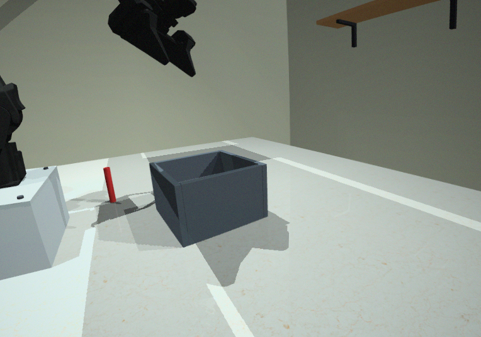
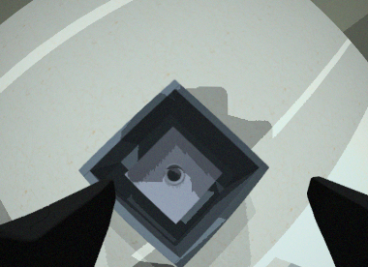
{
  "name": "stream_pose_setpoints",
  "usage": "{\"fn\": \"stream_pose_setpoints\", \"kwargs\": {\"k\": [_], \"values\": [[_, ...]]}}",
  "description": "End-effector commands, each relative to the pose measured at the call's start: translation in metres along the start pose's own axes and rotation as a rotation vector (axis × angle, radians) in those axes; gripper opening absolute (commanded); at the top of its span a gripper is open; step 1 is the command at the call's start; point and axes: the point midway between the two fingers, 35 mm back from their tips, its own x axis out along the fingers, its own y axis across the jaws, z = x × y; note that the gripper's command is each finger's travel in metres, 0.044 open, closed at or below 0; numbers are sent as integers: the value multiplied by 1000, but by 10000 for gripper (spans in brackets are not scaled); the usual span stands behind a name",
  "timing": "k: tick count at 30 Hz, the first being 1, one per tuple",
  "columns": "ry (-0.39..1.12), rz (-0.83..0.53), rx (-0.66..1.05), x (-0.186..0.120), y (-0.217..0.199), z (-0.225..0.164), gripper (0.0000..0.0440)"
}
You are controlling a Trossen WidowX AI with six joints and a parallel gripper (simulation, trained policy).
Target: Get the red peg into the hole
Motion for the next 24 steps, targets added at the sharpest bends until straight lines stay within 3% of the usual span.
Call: {"fn": "stream_pose_setpoints", "kwargs": {"k": [1,12,24], "values": [[71,2,-6,1,8,-24,440],[298,-49,14,-6,20,-101,439],[442,-171,75,-2,20,-152,426]]}}
